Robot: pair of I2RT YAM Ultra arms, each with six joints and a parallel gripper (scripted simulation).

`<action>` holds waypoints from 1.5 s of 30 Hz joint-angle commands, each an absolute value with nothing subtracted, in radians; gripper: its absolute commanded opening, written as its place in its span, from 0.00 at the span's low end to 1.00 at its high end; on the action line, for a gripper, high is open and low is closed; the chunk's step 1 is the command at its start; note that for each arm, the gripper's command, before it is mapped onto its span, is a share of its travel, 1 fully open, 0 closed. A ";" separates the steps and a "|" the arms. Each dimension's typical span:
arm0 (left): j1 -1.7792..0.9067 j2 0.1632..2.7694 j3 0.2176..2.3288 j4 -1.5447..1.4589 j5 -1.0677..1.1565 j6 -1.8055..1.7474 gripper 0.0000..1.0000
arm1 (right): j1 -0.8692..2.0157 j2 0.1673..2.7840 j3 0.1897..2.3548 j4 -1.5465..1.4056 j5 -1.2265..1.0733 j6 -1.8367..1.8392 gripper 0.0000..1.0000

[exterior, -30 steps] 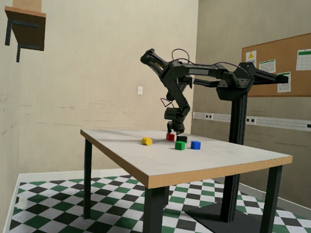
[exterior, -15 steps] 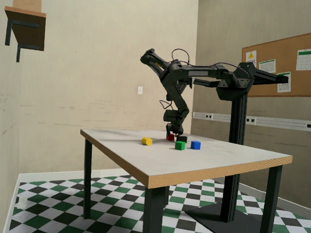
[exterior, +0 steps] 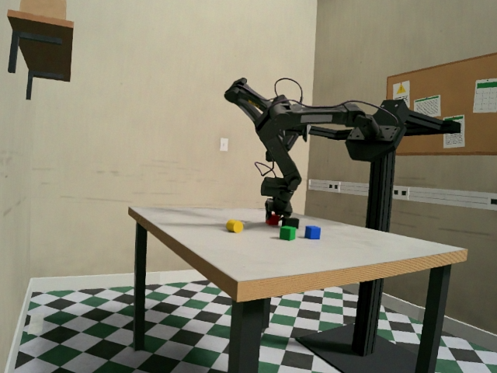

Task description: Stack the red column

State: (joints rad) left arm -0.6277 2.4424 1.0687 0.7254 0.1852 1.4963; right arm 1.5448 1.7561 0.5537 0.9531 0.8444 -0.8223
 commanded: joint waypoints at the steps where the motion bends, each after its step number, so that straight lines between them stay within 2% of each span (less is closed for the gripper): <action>1: -0.649 2.462 1.085 0.704 0.196 1.489 0.57 | 1.565 1.742 0.567 0.944 0.842 -0.822 1.00; 4: -0.642 2.452 1.087 0.701 0.205 1.495 0.57 | 1.565 1.742 0.567 0.944 0.842 -0.822 1.00; 5: -0.642 2.452 1.087 0.701 0.205 1.495 0.53 | 1.565 1.742 0.567 0.944 0.842 -0.822 1.00; 7: -0.640 2.449 1.087 0.698 0.207 1.496 0.53 | 1.565 1.742 0.567 0.944 0.842 -0.822 1.00; 8: -0.640 2.449 1.087 0.698 0.207 1.496 0.48 | 1.565 1.742 0.567 0.944 0.842 -0.822 1.00; 21: -0.633 2.439 1.089 0.686 0.211 1.507 0.36 | 1.565 1.742 0.567 0.944 0.842 -0.822 1.00; 24: -0.630 2.436 1.090 0.682 0.213 1.508 0.02 | 1.565 1.742 0.567 0.944 0.842 -0.822 1.00; 25: -0.631 2.436 1.090 0.682 0.213 1.507 0.00 | 1.565 1.742 0.567 0.944 0.842 -0.822 1.00; 28: -0.643 2.417 1.055 0.696 0.201 1.495 0.34 | 1.565 1.742 0.567 0.944 0.842 -0.822 1.00; 45: -0.773 2.178 0.815 0.673 0.034 1.368 0.35 | 1.565 1.742 0.567 0.944 0.842 -0.822 1.00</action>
